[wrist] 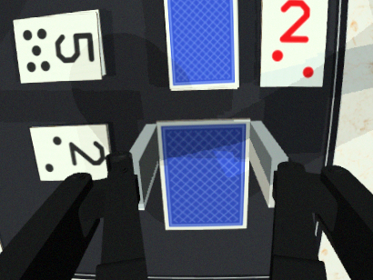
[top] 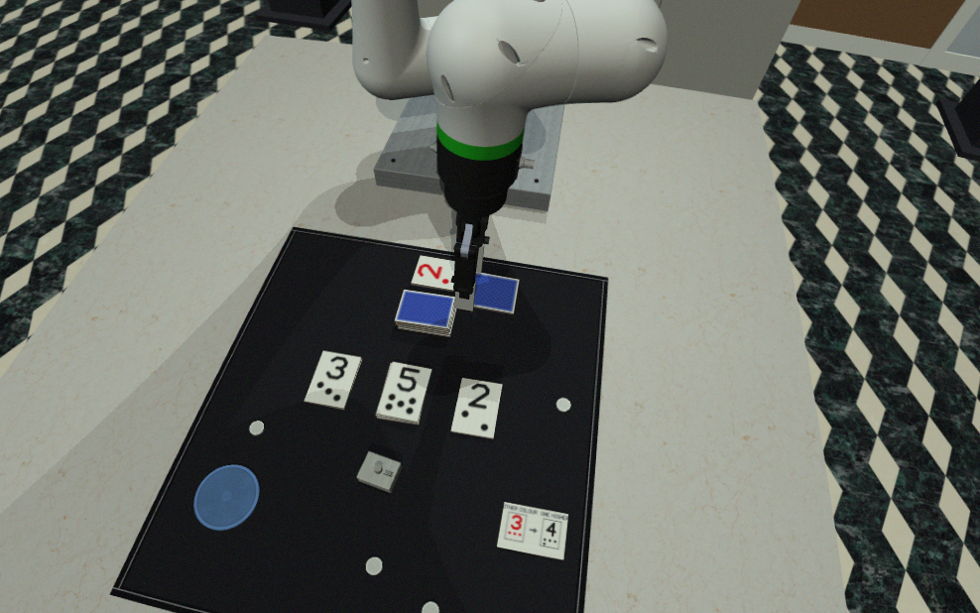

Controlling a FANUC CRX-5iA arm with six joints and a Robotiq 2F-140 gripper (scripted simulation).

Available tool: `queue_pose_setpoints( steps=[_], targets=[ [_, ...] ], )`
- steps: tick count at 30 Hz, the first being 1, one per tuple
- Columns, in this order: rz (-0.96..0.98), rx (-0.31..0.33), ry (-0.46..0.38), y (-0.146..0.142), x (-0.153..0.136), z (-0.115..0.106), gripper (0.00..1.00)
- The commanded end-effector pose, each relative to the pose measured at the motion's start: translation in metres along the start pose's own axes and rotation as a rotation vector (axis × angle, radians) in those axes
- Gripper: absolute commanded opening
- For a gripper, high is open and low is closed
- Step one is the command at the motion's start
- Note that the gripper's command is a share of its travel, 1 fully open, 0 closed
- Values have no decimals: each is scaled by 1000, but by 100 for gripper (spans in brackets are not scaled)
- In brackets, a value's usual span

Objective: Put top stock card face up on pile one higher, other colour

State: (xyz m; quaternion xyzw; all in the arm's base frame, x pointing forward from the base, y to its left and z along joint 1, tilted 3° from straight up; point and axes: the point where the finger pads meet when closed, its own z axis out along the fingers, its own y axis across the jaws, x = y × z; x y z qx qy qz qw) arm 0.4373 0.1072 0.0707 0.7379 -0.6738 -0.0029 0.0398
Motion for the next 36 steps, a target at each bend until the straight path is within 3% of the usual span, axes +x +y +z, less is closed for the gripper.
queue_pose_setpoints(
  steps=[1,13,26,28,36],
  targets=[
    [-1,1,26,0,-1,0,41],
    [-1,1,195,0,-7,0,41],
    [0,2,615,0,-19,6,41],
    [0,2,615,0,-19,6,41],
    [0,2,867,0,-25,11,41]
  ],
)
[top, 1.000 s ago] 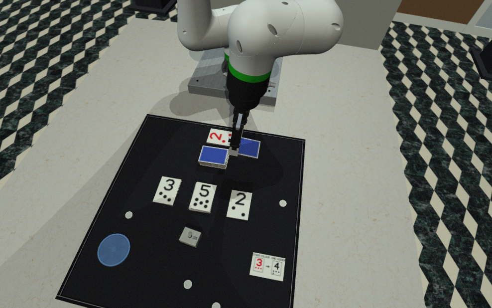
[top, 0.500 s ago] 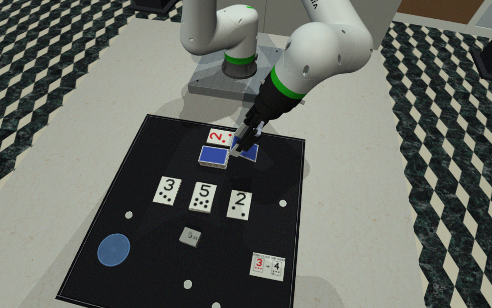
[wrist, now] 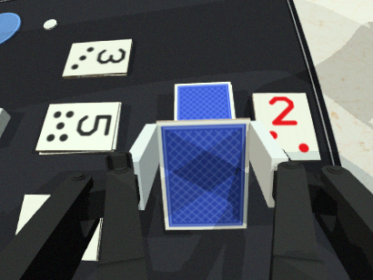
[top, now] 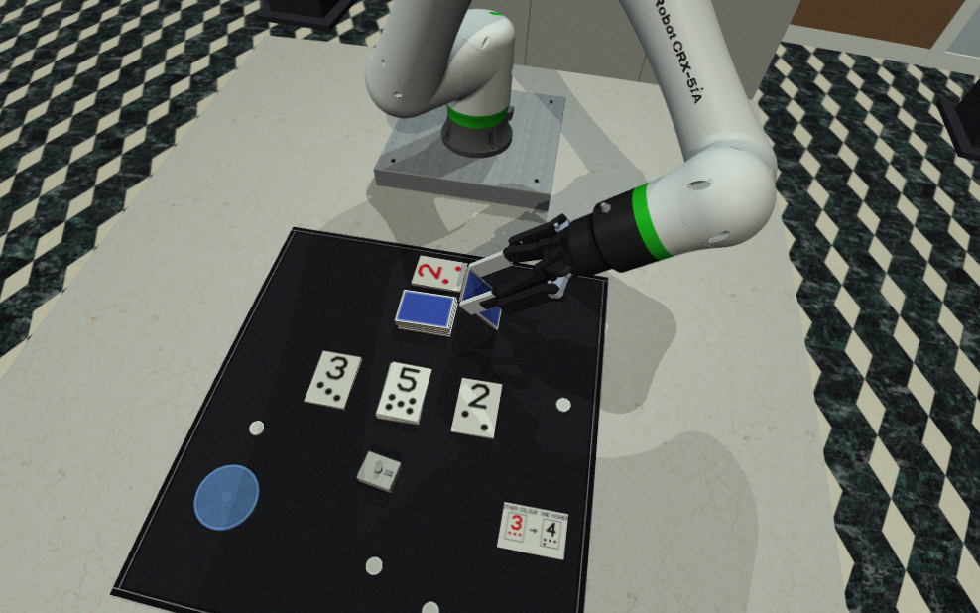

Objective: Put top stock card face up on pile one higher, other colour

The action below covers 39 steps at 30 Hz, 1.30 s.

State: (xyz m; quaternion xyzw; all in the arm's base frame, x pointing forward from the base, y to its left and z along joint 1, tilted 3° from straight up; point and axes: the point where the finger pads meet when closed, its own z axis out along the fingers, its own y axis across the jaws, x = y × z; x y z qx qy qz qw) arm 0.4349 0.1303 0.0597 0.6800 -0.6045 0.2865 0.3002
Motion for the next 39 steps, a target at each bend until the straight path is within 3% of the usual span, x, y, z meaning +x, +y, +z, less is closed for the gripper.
queue_pose_setpoints(
  steps=[1,7,9,23,39],
  targets=[
    [1,1,92,0,-3,0,41],
    [1,1,259,0,-8,1,41],
    [1,1,259,0,-8,1,41],
    [1,1,552,0,-17,5,41],
    [1,1,666,0,-20,7,41]
  ],
)
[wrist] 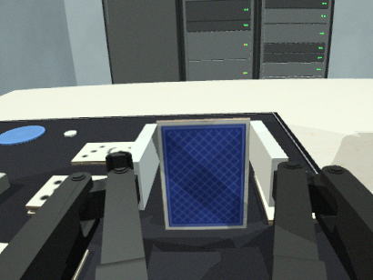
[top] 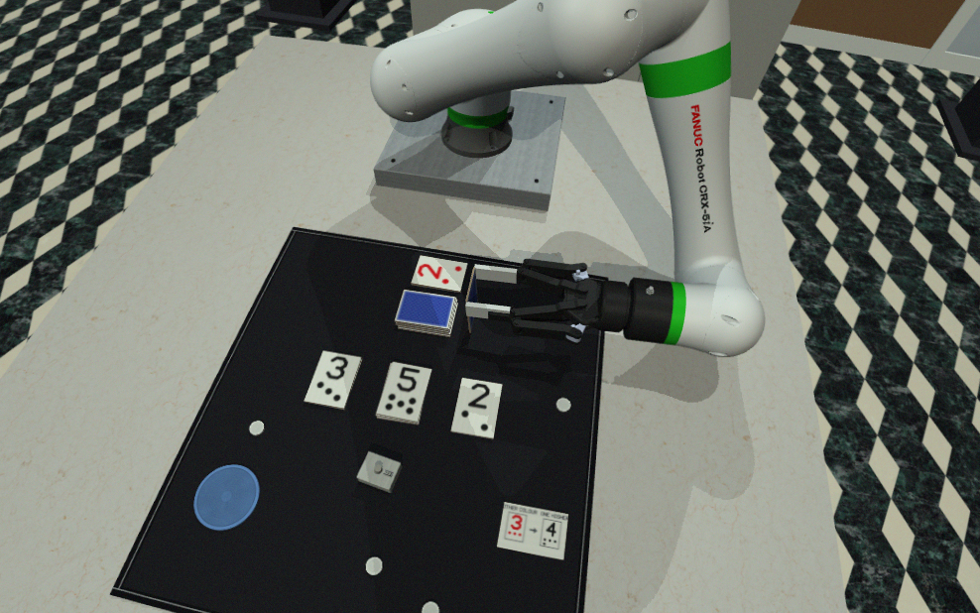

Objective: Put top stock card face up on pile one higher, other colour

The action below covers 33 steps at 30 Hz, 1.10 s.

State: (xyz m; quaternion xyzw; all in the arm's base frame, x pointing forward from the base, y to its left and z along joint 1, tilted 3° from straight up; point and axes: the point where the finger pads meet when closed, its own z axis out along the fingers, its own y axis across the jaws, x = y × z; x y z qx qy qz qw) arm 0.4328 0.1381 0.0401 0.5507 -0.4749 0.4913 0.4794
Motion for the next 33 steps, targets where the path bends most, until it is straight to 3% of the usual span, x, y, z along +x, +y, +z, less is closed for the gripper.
queue_pose_setpoints(
  steps=[1,33],
  targets=[
    [1,0,9,0,0,0,41],
    [1,0,13,0,0,0,42]
  ],
)
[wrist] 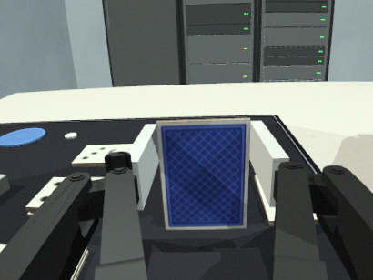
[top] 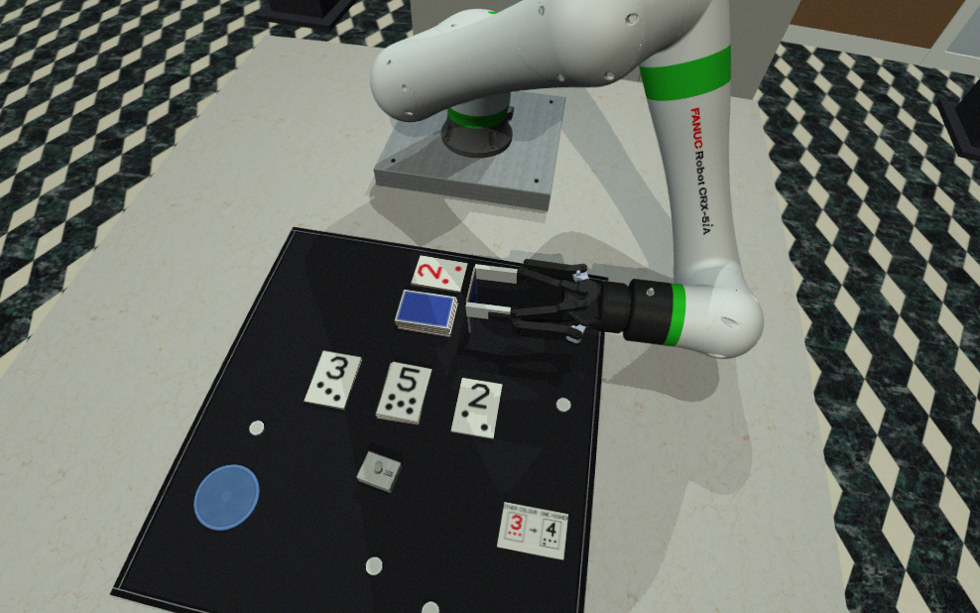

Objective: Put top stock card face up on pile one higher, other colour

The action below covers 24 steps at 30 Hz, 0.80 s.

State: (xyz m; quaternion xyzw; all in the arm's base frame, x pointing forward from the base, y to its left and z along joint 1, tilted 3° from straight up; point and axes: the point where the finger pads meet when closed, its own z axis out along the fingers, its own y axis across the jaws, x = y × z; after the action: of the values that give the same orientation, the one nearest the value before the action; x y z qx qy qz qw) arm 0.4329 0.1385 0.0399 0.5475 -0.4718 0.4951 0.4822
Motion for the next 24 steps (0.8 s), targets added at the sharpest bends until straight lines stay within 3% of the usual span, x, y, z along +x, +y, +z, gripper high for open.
queue_pose_setpoints(
  steps=[1,24],
  targets=[
    [0,0,0,0,0,0,42],
    [0,0,0,0,-4,1,42]
  ],
)
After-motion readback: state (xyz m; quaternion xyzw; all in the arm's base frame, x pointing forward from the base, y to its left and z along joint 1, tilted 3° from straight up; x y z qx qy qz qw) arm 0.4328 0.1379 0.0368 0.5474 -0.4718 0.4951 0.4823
